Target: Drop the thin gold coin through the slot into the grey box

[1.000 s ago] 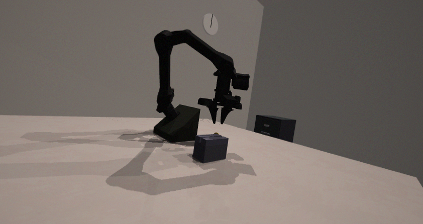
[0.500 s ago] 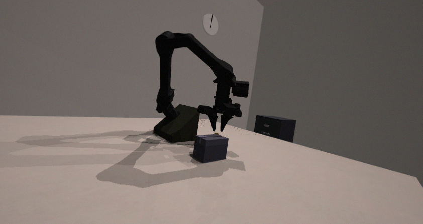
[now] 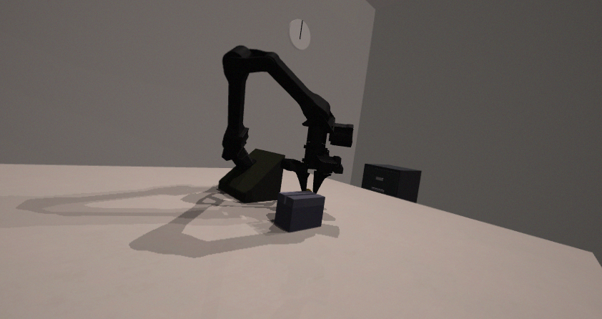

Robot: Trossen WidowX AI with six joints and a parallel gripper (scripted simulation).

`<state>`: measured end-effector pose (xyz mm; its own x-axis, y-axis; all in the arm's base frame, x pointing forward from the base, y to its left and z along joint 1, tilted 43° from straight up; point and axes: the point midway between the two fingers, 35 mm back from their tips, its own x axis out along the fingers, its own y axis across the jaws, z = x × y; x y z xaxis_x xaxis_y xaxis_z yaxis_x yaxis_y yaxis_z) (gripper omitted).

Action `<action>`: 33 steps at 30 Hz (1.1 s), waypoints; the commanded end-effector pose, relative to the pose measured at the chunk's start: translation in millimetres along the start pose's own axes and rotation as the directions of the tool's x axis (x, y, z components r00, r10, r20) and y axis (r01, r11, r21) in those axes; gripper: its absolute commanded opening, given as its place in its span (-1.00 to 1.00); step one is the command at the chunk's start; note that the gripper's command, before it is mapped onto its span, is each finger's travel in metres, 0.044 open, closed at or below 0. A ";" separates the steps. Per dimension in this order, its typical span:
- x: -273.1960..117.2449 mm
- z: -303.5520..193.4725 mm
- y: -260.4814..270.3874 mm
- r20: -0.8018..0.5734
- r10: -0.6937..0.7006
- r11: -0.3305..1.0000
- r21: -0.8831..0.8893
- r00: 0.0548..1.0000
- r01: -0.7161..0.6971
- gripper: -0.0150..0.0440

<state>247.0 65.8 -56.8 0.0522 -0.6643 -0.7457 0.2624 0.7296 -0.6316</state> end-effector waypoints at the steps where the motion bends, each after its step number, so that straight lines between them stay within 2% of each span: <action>1: 6.3 -0.3 -0.9 0.002 -0.005 1.000 -0.006 1.000 0.005 0.05; 22: 37.4 -1.3 -3.4 0.003 -0.011 1.000 0.001 1.000 0.011 0.05; 28: 37.4 -1.3 -3.4 0.003 -0.011 1.000 0.001 1.000 0.011 -0.48; 33: 37.4 -1.3 -3.4 0.003 -0.011 1.000 0.001 1.000 0.011 -0.49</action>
<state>246.5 39.0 -82.8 0.0495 -0.6710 -0.7398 0.2681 0.7225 -0.6373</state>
